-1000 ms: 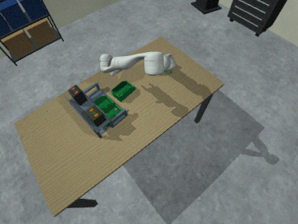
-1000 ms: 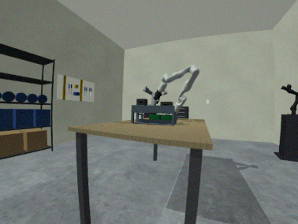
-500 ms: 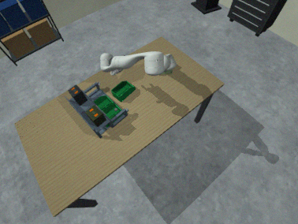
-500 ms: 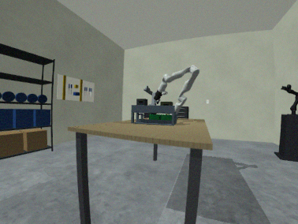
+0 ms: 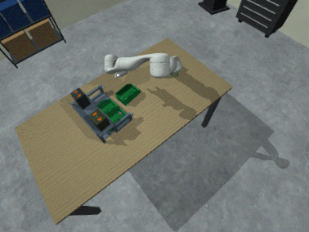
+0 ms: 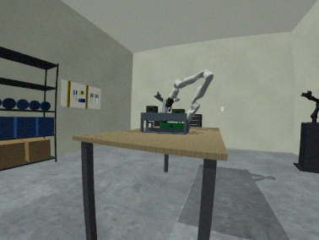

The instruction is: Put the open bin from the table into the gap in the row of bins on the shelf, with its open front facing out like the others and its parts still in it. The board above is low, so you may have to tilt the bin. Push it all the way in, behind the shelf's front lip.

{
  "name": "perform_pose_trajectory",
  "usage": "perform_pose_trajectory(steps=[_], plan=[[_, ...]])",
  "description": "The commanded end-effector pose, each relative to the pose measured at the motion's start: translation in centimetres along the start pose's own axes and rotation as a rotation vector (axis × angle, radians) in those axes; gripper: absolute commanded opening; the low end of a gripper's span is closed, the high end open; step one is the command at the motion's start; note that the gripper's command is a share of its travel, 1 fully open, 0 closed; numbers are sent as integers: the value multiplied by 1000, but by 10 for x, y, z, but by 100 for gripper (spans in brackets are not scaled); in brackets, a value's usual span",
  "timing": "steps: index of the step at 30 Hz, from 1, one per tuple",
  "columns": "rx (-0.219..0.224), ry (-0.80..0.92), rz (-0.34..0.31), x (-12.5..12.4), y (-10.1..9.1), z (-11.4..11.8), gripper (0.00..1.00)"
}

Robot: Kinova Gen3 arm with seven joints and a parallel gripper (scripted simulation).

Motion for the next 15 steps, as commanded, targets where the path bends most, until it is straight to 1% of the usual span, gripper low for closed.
perform_pose_trajectory(steps=[1,2,5,8,9,12,13,14,15], plan=[[3,20,5,2,-1,-1,100],[-9,36,17,0,0,-5,100],[0,36,15,1,-1,-2,100],[0,36,15,1,-1,-2,100],[-11,52,27,-1,0,-6,100],[-2,52,24,0,-1,-3,100],[-2,52,24,0,-1,-3,100],[-14,68,37,-2,0,-7,100],[-11,68,36,-2,0,-6,100]])
Point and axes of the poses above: the point where the finger pads meet when closed, its own y axis out along the fingers, its own z axis across the jaws, x = y × z, the point moved 8 cm from there along -y, back along the fingers, and after that the axes turned 8 degrees about y, right-handed, at the moved point
